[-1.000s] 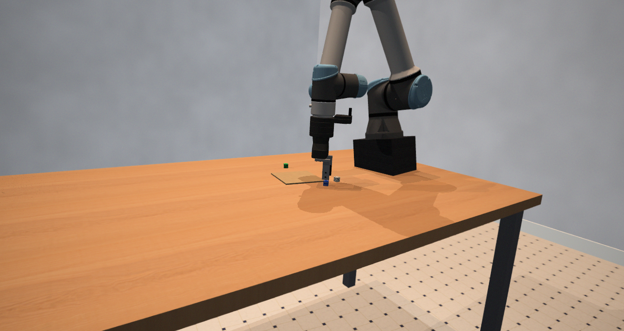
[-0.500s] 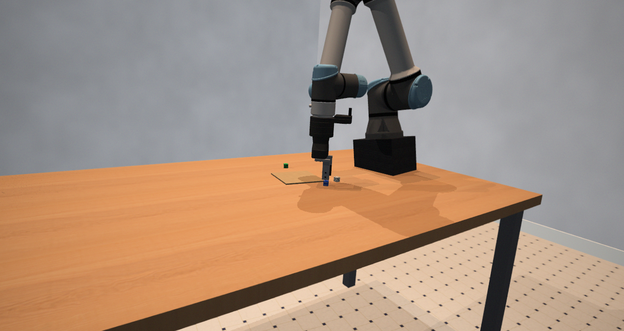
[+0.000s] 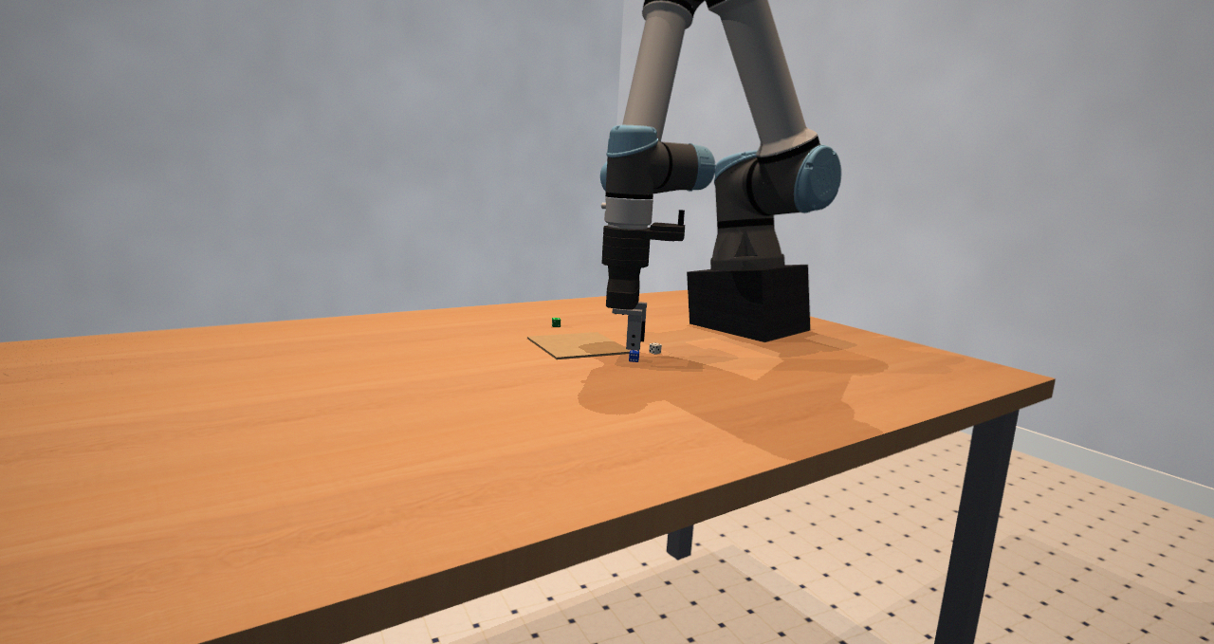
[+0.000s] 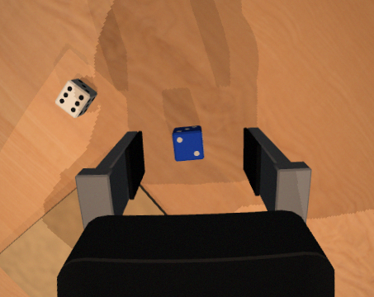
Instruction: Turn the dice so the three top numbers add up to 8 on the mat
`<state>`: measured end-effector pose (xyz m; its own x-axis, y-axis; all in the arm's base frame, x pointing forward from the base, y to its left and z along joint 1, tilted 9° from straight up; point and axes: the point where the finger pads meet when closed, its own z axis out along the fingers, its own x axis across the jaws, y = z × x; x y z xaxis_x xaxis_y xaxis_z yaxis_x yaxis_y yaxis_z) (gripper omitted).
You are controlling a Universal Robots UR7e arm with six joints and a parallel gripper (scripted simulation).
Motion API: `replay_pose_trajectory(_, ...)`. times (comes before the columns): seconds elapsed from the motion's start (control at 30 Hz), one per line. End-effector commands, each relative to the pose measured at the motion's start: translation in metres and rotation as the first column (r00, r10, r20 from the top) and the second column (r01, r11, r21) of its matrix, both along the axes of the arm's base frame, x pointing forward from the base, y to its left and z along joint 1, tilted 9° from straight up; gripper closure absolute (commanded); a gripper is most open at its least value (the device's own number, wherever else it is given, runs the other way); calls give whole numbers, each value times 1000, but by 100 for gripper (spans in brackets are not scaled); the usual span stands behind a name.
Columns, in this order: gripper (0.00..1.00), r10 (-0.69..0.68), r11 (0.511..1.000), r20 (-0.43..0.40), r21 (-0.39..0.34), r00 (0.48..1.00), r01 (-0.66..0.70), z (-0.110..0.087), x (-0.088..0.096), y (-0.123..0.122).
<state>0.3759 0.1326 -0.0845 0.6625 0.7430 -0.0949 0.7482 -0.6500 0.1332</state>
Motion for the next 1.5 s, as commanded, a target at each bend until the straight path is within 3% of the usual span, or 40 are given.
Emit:
replay_pose_trajectory(0.0,0,0,1000,1,0,1000,0,0,0,0)
replay_pose_trajectory(0.37,0,0,1000,1,0,1000,0,10,0,2)
replay_pose_trajectory(1.13,0,0,1000,1,0,1000,0,101,-4,16)
replay_pose_trajectory(1.47,0,0,1000,1,0,1000,0,114,-4,18)
